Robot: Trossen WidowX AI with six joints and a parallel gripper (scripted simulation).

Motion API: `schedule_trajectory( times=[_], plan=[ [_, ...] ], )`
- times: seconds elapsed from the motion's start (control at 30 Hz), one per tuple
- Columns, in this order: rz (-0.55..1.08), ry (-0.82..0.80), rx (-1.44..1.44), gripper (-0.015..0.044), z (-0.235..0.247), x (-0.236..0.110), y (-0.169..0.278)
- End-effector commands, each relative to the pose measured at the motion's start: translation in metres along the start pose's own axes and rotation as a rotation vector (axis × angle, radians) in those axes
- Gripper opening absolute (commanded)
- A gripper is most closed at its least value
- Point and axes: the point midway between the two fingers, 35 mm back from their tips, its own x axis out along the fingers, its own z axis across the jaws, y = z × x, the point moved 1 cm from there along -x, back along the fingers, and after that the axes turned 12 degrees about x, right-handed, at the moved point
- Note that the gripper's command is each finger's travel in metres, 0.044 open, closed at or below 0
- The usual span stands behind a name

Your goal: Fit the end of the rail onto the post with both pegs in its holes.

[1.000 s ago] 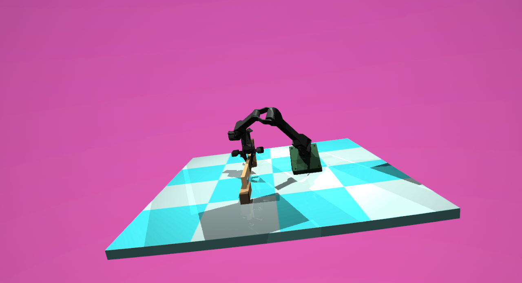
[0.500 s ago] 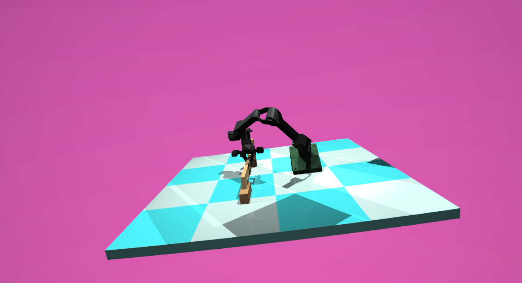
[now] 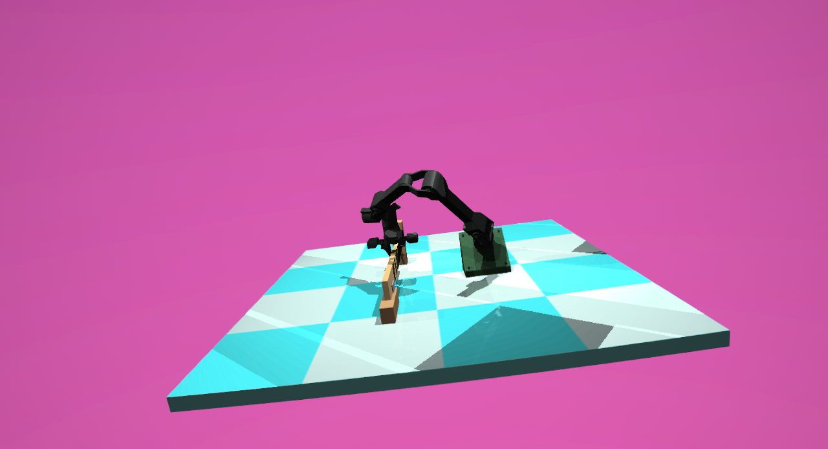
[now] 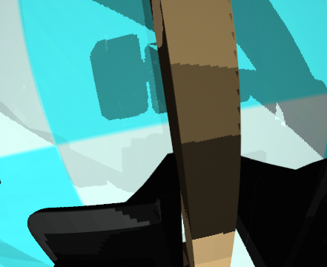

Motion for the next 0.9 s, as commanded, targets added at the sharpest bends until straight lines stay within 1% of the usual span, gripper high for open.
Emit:
schedule_trajectory(
  times=[0.0,0.87],
  plan=[
    [-0.001,0.015,-0.006,0.0,-0.0026,-0.0057,-0.0011],
    [-0.001,0.015,-0.006,0.0,-0.002,-0.0046,-0.0033]
  ],
)
